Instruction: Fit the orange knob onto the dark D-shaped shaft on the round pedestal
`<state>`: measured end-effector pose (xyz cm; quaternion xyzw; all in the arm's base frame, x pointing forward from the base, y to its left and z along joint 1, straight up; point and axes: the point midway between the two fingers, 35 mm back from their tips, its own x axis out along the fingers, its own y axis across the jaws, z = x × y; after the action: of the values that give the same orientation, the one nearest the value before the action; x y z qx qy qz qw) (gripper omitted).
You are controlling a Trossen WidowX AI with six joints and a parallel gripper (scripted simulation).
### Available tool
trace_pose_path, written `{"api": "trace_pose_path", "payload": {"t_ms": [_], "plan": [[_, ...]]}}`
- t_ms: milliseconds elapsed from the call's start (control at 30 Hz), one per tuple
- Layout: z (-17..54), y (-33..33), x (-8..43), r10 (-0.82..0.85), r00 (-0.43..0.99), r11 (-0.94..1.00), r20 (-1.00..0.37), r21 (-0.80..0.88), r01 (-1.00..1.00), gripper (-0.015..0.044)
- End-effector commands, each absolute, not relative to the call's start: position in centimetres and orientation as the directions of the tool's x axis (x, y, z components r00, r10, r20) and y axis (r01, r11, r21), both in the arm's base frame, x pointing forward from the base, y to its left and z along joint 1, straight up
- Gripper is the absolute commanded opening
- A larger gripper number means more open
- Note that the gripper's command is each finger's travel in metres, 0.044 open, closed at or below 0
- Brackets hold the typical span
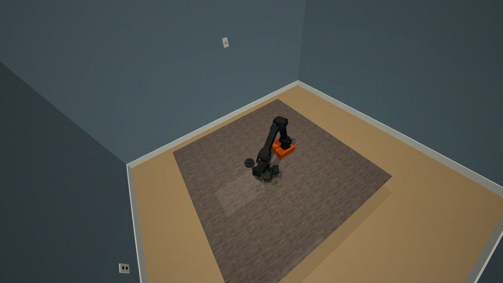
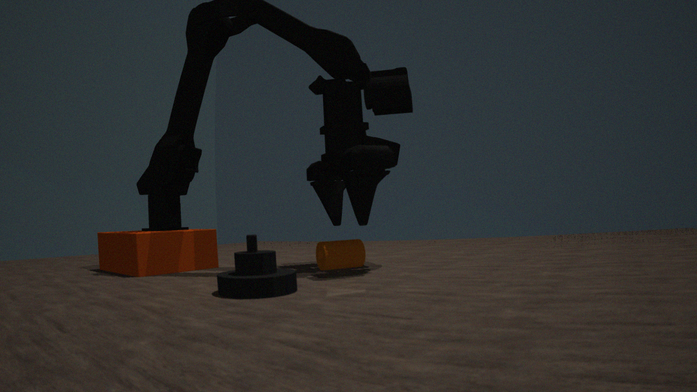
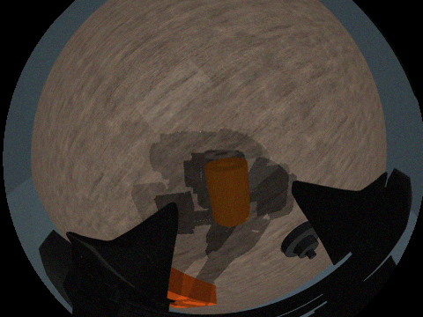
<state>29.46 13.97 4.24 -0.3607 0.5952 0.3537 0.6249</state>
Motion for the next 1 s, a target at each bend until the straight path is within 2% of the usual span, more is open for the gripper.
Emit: {"api": "trace_pose_path", "payload": {"t_ms": [0,967], "plan": [[3.6,14.0,29.3,0.012,0.032,0.494,-0.999,-0.022,-0.869,0.044],[-0.9,14.1,29.4,0.012,0.032,0.494,-0.999,-0.022,-0.869,0.044]]}}
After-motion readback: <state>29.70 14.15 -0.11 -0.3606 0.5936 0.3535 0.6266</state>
